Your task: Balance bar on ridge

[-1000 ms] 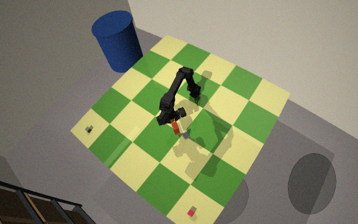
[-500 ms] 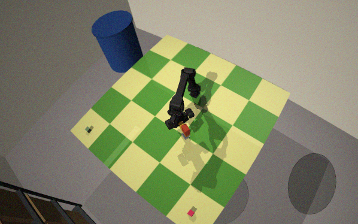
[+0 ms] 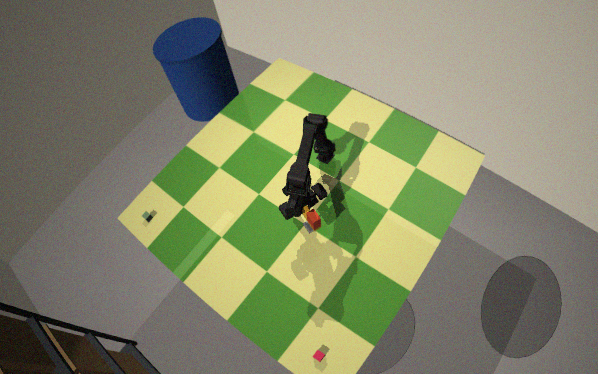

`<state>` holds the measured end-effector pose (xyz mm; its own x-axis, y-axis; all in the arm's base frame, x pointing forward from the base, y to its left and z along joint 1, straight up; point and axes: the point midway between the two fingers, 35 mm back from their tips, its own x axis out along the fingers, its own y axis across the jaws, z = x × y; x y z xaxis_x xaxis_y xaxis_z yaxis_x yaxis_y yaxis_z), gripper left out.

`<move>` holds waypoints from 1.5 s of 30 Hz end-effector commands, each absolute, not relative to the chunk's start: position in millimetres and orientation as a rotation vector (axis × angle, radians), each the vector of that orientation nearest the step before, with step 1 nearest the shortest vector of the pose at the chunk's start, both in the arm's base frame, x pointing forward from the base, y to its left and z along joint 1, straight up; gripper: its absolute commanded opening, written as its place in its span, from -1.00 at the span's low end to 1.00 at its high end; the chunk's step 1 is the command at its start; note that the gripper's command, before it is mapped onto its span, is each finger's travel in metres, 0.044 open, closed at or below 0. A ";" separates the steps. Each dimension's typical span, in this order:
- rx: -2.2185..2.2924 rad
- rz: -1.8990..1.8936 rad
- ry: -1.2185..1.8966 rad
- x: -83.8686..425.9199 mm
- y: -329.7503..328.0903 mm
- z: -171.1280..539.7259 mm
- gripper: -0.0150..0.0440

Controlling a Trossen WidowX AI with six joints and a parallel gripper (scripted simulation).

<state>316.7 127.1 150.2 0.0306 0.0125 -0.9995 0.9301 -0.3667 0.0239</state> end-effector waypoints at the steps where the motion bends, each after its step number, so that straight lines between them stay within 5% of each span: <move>1: 1.514 -1.449 0.996 317.9 127.7 144.6 -0.49; 45: 1.513 -1.448 0.997 318.8 126.7 119.9 -0.49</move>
<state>318.1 126.5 120.0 0.0317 0.0128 -0.9994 0.9287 -0.3699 0.0248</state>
